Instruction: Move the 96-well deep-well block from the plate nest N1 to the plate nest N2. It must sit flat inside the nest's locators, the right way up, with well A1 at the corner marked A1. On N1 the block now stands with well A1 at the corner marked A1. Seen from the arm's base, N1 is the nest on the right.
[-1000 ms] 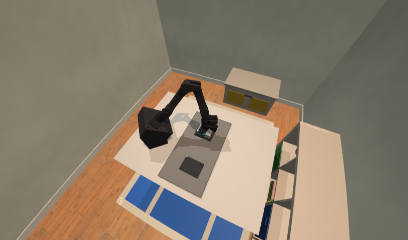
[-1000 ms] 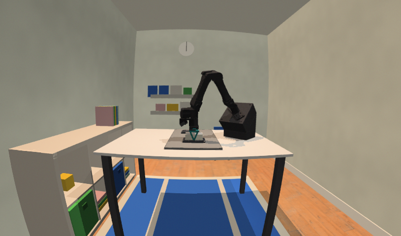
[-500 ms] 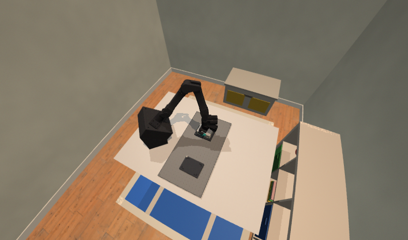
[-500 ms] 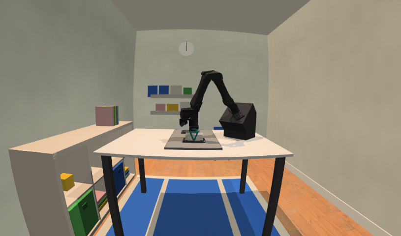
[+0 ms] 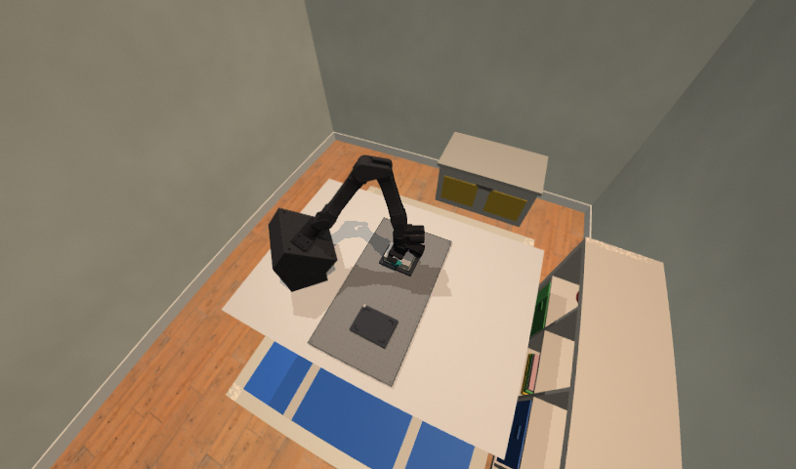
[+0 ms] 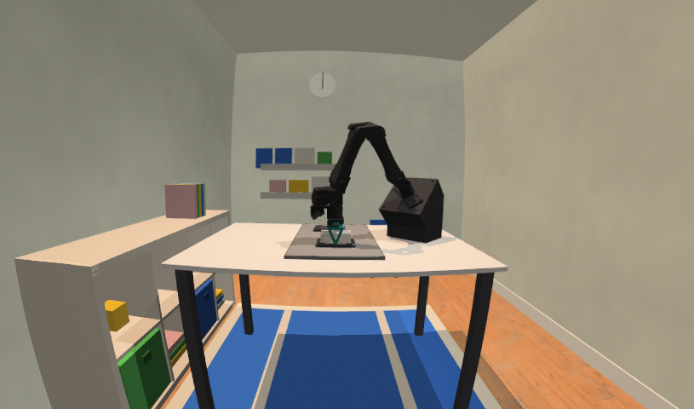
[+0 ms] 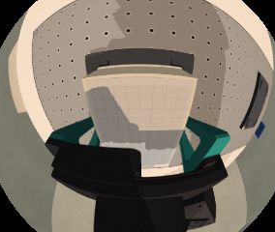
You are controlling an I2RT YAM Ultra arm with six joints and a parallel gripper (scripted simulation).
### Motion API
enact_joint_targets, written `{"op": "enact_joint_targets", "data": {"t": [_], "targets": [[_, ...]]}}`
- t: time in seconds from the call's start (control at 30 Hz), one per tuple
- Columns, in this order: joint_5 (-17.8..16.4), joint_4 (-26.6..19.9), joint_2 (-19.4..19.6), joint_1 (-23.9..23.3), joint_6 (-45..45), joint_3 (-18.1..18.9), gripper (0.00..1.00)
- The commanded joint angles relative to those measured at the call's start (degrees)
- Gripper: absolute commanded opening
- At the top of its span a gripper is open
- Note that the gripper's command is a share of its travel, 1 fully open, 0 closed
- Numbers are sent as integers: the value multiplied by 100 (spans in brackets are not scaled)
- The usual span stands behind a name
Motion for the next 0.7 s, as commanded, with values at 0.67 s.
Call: {"op": "enact_joint_targets", "data": {"t": [0.67], "targets": [[-114,-637,-626,-214,-163,26,100]]}}
